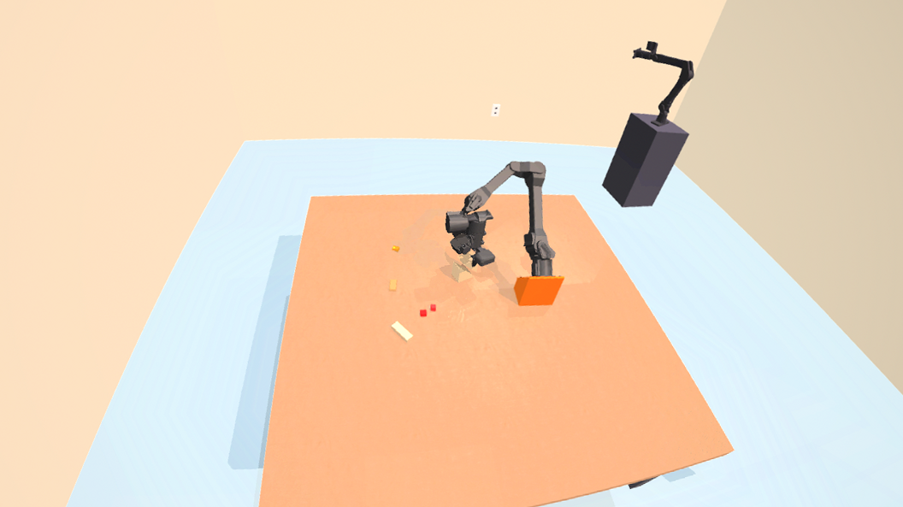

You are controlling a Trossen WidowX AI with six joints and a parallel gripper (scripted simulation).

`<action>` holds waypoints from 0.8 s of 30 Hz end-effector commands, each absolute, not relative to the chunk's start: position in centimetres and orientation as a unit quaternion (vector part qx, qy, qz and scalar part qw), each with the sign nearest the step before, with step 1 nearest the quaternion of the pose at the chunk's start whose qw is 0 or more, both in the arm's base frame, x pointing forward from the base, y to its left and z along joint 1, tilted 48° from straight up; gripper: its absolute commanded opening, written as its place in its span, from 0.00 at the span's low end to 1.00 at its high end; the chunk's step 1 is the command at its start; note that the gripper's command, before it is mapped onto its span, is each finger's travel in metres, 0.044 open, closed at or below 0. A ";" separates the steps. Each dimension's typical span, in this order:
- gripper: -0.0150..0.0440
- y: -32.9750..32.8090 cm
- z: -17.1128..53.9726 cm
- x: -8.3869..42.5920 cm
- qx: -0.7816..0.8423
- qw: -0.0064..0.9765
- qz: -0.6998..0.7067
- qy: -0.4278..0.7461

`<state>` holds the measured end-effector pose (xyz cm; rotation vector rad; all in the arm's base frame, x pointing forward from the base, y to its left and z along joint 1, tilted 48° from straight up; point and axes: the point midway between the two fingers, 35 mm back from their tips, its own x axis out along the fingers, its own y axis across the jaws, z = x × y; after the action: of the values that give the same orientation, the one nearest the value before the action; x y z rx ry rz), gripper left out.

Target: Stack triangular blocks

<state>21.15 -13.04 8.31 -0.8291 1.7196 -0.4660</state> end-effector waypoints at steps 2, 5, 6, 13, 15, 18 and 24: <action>0.25 -13.2 8.1 21.2 -0.353 0.553 -0.197 0.728; 0.25 -13.4 8.0 21.2 -0.353 0.553 -0.197 0.728; 0.25 -13.4 7.9 21.3 -0.353 0.553 -0.197 0.728; 0.25 -13.7 7.6 21.4 -0.353 0.553 -0.197 0.728; 0.25 -13.8 7.5 21.4 -0.353 0.553 -0.197 0.728; 0.25 -13.9 7.3 21.4 -0.353 0.553 -0.197 0.728; 0.25 -14.2 7.1 21.5 -0.353 0.553 -0.197 0.728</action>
<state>21.55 -14.00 7.22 -0.8288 1.7173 -0.4676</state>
